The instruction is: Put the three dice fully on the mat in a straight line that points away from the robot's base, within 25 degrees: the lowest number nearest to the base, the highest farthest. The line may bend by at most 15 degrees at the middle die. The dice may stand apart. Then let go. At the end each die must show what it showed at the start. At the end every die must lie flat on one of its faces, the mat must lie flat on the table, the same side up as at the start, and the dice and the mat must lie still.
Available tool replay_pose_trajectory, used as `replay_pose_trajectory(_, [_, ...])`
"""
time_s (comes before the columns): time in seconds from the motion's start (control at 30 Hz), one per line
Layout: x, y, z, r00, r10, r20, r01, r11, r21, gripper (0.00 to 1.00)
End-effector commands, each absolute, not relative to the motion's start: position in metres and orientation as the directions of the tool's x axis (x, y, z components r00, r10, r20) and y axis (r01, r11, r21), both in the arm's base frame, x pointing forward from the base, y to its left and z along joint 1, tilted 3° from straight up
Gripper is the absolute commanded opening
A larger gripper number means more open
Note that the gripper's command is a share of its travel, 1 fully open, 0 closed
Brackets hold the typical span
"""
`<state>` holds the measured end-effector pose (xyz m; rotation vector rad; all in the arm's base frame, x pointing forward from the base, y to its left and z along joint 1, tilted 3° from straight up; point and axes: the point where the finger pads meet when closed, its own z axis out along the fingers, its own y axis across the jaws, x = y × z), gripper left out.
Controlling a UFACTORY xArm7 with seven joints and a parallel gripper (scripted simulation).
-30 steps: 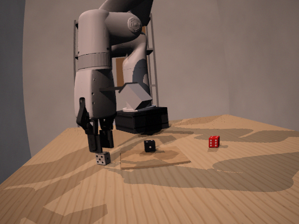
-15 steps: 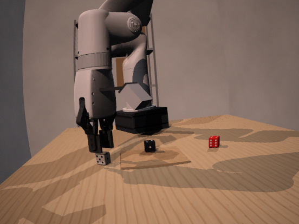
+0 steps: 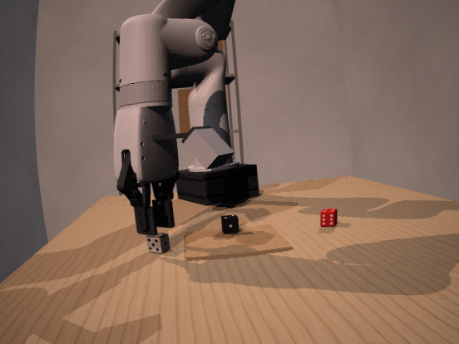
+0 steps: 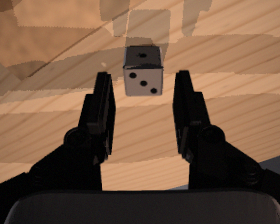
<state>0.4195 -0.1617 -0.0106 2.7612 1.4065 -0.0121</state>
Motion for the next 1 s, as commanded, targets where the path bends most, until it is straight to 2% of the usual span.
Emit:
replay_pose_trajectory(0.0, [0.421, -0.162, -0.009, 0.588, 0.808, -0.025, 0.808, -0.587, 0.038, 0.42])
replay_pose_trajectory(0.97, [0.421, -0.163, -0.027, 0.588, 0.808, -0.025, 0.808, -0.587, 0.038, 0.42])
